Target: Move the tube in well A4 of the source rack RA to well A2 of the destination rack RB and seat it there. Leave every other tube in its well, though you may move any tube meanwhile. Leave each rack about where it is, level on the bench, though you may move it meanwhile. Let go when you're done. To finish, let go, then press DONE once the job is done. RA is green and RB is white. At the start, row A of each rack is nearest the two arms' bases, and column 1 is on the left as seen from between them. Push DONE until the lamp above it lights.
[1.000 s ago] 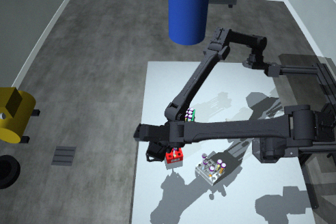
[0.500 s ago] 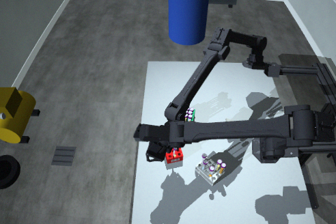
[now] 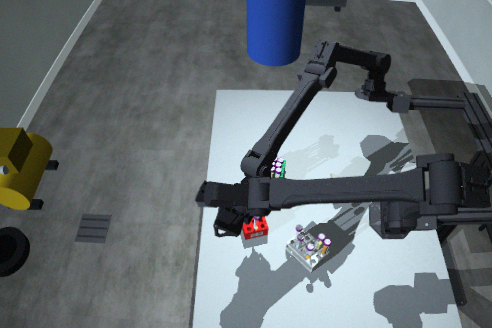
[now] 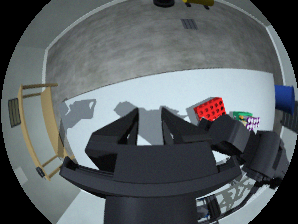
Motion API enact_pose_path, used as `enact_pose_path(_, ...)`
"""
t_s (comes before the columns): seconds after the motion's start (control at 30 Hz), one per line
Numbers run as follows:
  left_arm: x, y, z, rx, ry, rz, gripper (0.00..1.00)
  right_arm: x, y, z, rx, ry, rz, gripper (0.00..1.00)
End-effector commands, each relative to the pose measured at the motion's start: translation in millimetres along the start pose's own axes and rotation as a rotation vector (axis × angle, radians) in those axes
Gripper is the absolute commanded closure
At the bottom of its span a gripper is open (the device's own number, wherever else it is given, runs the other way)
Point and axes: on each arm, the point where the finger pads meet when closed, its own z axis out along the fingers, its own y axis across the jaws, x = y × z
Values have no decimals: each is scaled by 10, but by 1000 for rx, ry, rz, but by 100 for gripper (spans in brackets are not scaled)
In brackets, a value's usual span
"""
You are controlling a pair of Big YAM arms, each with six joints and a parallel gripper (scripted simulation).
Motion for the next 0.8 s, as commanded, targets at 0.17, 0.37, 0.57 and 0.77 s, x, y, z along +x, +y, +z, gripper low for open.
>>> enact_pose_path(0.17,-152,82,-77,-11,-31,-13,70,-160,31,-144,9,-25,3,100)
enact_pose_path(0.37,-152,82,-77,-11,-31,-13,70,-207,-32,-350,13,-49,10,100)
enact_pose_path(0.57,-152,82,-77,-11,-31,-13,70,-243,-47,-493,17,-63,10,100)
enact_pose_path(0.77,-152,82,-77,-11,-31,-13,70,-229,-58,-440,13,-51,11,100)
